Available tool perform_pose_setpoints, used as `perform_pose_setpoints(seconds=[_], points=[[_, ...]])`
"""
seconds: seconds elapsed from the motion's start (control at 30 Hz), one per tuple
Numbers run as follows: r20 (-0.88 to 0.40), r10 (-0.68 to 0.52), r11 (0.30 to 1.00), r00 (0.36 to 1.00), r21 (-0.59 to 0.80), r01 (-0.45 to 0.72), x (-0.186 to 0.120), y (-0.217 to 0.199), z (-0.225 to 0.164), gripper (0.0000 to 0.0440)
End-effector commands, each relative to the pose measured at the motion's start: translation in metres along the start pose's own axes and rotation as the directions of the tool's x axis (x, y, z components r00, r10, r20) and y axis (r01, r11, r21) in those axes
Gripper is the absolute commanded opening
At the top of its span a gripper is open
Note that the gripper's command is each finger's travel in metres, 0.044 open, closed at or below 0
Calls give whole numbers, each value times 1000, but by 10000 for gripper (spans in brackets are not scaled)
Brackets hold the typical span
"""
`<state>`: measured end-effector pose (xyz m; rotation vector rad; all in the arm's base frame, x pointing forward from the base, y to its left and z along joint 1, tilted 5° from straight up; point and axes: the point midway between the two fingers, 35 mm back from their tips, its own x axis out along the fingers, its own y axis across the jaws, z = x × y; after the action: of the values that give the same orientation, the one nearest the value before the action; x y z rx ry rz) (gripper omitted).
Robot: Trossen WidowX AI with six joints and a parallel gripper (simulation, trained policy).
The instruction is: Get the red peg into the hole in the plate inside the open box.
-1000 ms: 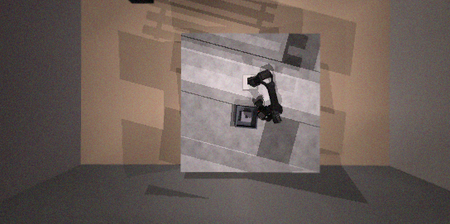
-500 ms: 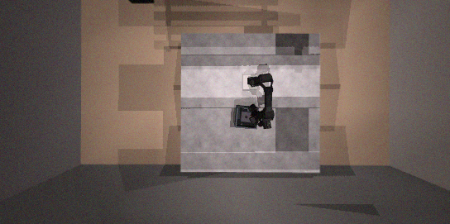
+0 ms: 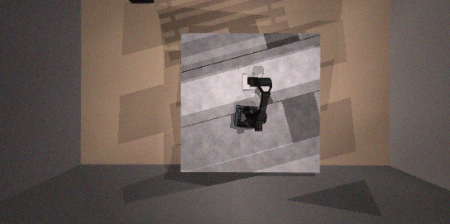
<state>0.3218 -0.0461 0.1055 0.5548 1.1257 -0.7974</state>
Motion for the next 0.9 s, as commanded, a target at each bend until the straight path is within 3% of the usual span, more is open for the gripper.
perform_pose_setpoints(seconds=[0.0, 0.13, 0.33, 0.6, 0.87], points=[[-28, 6, 999, 1000, -41, -7, 12, 1, -1, 0], [-58, 10, 997, 998, -82, -15, 22, 0, -4, 26], [-98, 13, 995, 995, -101, -23, 32, 1, -3, 167], [-96, 50, 987, 994, -145, -64, 22, 12, 17, 199], [-145, 65, 986, 987, -145, -87, 15, 26, 30, 409]])
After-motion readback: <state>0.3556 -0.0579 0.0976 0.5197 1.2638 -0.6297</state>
